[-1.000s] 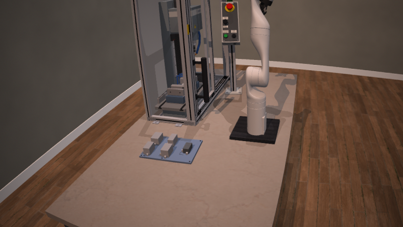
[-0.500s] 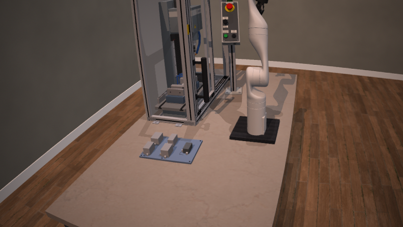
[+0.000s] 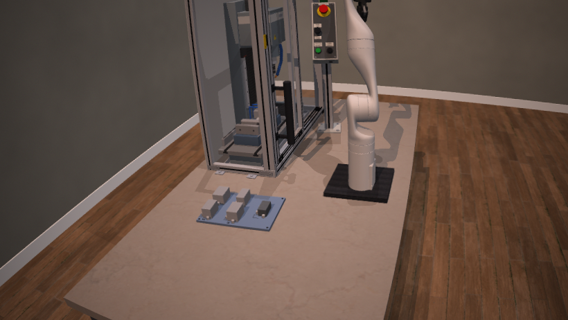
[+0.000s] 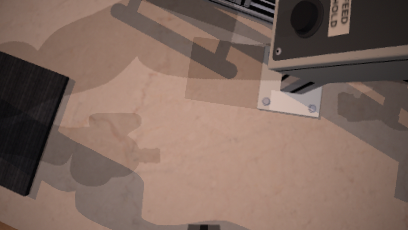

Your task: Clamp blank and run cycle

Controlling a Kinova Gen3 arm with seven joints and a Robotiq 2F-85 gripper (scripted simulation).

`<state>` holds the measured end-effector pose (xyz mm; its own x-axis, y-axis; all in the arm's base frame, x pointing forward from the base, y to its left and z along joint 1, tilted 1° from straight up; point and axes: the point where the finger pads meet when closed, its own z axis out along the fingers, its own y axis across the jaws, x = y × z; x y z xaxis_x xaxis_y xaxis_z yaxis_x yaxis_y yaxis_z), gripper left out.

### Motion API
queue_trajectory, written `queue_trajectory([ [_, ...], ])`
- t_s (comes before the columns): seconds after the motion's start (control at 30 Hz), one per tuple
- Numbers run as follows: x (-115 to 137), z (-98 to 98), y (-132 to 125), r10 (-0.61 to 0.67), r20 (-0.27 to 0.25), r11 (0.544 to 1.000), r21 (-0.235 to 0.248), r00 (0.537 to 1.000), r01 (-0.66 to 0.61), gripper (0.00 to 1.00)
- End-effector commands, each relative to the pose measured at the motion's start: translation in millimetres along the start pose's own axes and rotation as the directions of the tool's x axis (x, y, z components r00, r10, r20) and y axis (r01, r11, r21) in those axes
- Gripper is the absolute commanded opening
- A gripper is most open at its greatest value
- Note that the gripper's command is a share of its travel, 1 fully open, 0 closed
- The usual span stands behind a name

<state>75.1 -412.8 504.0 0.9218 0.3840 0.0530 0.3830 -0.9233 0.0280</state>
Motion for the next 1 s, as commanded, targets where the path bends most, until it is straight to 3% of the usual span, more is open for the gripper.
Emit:
queue_trajectory([
  [0.0,0.1,-0.6,-0.1,0.0,0.0,1.0,-0.002,1.0,0.0,0.1],
  [0.17,29.7,-0.1,-52.3,0.009,0.044,1.0,0.014,0.999,-0.01,0.1],
  [0.57,29.7,-0.1,-52.3,0.009,0.044,1.0,0.014,0.999,-0.01,0.1],
  [0.73,59.2,0.4,-104.4,0.009,0.044,1.0,0.014,0.999,-0.01,0.1],
  [0.97,59.2,0.4,-104.4,0.009,0.044,1.0,0.014,0.999,-0.01,0.1],
])
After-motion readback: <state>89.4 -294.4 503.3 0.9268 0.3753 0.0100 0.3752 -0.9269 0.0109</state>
